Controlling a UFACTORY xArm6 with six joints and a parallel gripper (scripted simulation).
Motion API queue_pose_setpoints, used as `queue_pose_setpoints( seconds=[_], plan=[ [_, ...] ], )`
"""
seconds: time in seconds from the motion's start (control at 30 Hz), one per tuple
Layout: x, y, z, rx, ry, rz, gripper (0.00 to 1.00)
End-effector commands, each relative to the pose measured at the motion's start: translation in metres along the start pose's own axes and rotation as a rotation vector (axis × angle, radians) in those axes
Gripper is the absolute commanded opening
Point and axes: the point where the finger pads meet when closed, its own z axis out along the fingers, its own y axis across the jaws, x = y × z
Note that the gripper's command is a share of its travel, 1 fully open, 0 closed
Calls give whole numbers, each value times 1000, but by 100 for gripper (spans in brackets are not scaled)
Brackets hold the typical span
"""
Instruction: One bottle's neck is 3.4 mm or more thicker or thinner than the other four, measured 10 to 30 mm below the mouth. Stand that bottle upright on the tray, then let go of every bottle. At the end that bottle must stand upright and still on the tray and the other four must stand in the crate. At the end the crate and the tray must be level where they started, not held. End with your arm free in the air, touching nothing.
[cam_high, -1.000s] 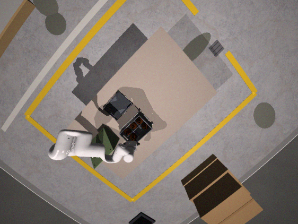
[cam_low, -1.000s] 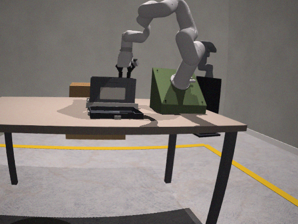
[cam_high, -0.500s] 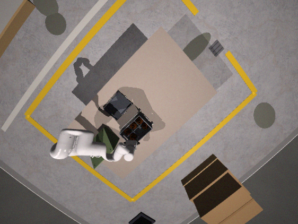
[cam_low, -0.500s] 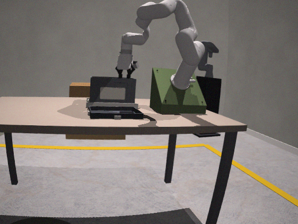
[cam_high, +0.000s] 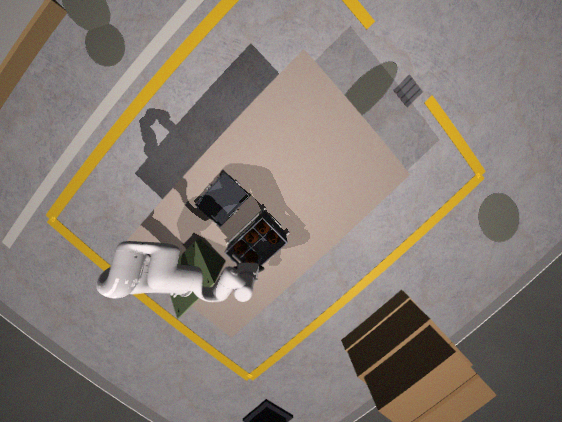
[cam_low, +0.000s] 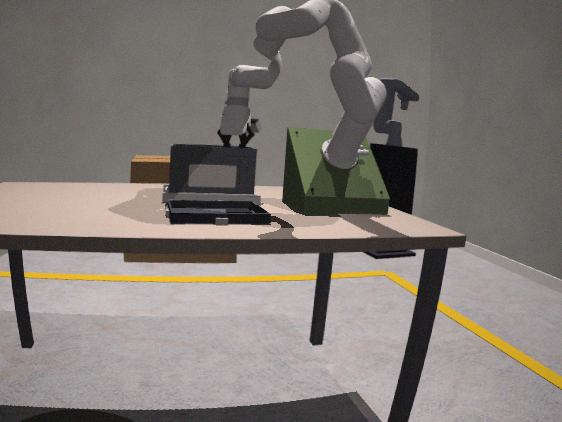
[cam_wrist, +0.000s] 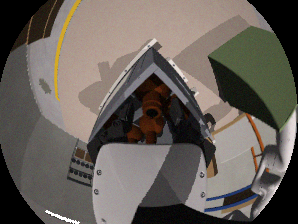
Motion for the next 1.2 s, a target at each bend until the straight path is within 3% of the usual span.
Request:
queue_pose_setpoints(
  seconds=[0.0,0.83,0.87,1.17],
  plan=[
    [0,-1,1,4,0,-1,65],
    [0,-1,3,4,0,-1,65],
    [0,-1,3,4,0,-1,0],
    [0,-1,3,4,0,-1,0]
  ],
)
